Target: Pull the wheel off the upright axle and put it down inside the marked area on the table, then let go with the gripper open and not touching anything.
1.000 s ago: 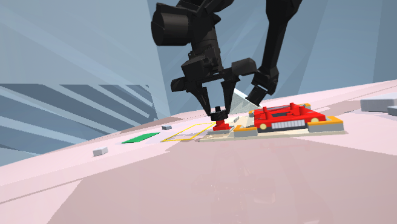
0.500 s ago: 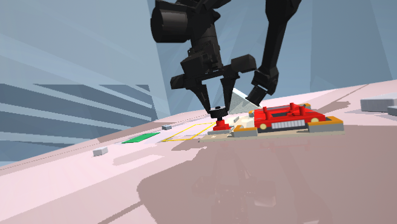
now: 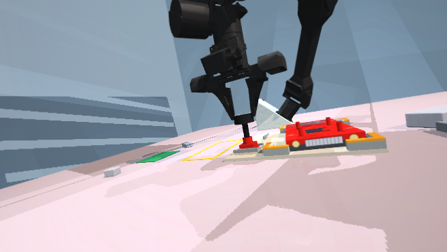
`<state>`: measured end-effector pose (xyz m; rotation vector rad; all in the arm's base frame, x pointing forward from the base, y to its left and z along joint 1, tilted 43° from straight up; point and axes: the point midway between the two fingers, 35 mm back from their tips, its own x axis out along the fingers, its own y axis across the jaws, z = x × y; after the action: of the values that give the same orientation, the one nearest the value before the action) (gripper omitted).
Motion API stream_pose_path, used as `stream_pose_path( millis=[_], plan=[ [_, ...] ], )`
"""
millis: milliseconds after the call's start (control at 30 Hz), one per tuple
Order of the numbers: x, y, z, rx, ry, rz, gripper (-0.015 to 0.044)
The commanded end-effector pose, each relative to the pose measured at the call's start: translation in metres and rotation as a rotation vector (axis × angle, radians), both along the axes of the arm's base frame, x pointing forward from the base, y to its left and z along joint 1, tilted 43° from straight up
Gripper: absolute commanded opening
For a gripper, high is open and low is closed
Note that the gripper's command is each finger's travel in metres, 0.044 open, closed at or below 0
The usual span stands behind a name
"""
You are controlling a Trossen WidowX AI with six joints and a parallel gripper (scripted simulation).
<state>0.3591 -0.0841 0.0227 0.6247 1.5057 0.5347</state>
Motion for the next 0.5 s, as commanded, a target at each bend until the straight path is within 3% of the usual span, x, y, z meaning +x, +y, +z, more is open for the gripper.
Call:
stream_pose_path(
  millis=[0, 467],
  plan=[
    [0.0015, -0.0026, 0.0027, -0.005, -0.008, 0.004, 0.0],
    [0.0013, -0.0063, 0.0069, -0.005, -0.007, 0.003, 0.0]
  ],
)
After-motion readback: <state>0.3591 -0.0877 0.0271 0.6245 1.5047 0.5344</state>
